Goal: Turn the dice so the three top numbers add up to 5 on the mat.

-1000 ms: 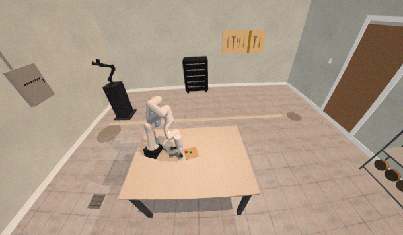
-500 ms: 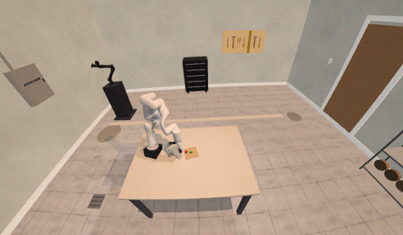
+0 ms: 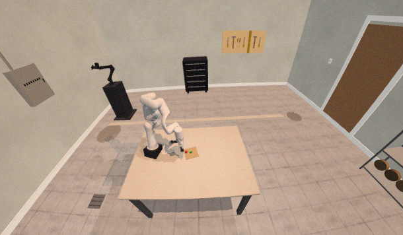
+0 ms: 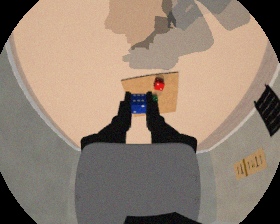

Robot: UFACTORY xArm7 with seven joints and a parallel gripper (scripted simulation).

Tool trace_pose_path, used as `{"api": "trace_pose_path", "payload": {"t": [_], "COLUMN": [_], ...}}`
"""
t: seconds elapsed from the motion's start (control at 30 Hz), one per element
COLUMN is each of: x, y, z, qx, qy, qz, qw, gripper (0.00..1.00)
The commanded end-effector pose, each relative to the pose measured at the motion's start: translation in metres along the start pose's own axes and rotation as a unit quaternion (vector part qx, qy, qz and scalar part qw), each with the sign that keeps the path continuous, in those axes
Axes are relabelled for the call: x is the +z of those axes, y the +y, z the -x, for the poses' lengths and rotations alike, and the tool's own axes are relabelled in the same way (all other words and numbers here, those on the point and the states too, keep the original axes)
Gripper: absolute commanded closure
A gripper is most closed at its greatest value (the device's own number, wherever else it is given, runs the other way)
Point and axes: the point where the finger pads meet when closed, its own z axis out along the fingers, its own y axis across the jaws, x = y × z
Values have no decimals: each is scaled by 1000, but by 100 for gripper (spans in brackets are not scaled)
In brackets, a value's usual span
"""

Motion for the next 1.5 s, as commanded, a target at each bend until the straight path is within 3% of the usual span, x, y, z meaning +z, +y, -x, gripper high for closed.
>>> {"api": "trace_pose_path", "payload": {"t": [0.0, 0.07, 0.13, 0.33, 0.93, 1.2, 1.47], "x": [-4, -4, -4, -3, 0, 16, 55], "y": [6, 6, 15, 26, 26, 26, 25], "z": [60, 60, 98, 135, 135, 135, 135], "qx": [35, 35, 63, 91, 91, 91, 91], "qy": [2, 2, 2, 0, 0, 0, 0], "qz": [-2, -2, -2, -2, -2, -2, -2], "qw": [999, 999, 998, 996, 996, 996, 996], "gripper": [85, 85, 85, 85, 85, 85, 85]}}
